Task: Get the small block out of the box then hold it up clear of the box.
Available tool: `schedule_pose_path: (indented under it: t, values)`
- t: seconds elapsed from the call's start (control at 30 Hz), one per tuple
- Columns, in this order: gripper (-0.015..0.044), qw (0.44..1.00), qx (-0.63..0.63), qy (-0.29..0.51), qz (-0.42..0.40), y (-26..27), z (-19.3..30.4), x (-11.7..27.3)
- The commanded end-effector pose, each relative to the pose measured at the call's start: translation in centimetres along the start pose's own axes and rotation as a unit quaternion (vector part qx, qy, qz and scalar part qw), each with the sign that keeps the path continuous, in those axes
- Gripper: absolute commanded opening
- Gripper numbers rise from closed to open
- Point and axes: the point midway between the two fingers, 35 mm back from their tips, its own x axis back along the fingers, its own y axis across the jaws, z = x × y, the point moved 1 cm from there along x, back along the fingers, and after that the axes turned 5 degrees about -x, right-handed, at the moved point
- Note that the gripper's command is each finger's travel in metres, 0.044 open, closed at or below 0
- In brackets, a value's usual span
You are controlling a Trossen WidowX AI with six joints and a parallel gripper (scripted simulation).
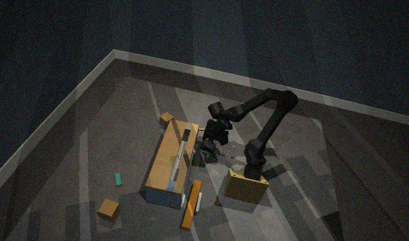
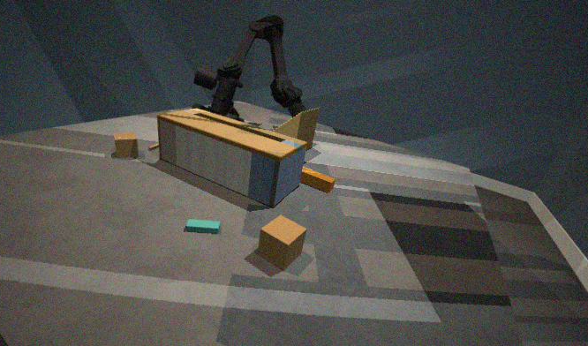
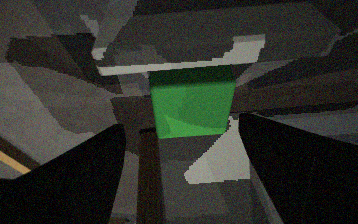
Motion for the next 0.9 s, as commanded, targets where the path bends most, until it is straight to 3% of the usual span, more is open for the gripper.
schedule_pose_path:
  t: [0.0, 0.23, 0.5, 0.6, 0.67, 0.87]
  values:
    - [0.0285, 1.0, 0.004, -0.001, 0.003, -0.2, -0.5, -0.7]
    - [0.0285, 1.0, 0.004, -0.001, 0.003, -0.2, -0.9, -1.4]
    - [0.0075, 1.0, 0.004, -0.001, 0.003, -0.2, -0.9, -1.4]
    - [0.0055, 1.0, 0.004, -0.001, 0.003, -0.2, -0.9, -1.4]
    - [0.0003, 1.0, 0.004, -0.001, 0.003, -0.2, -0.8, -1.1]
    - [0.0, 1.0, 0.002, -0.002, 0.004, -0.3, 0.7, 1.6]
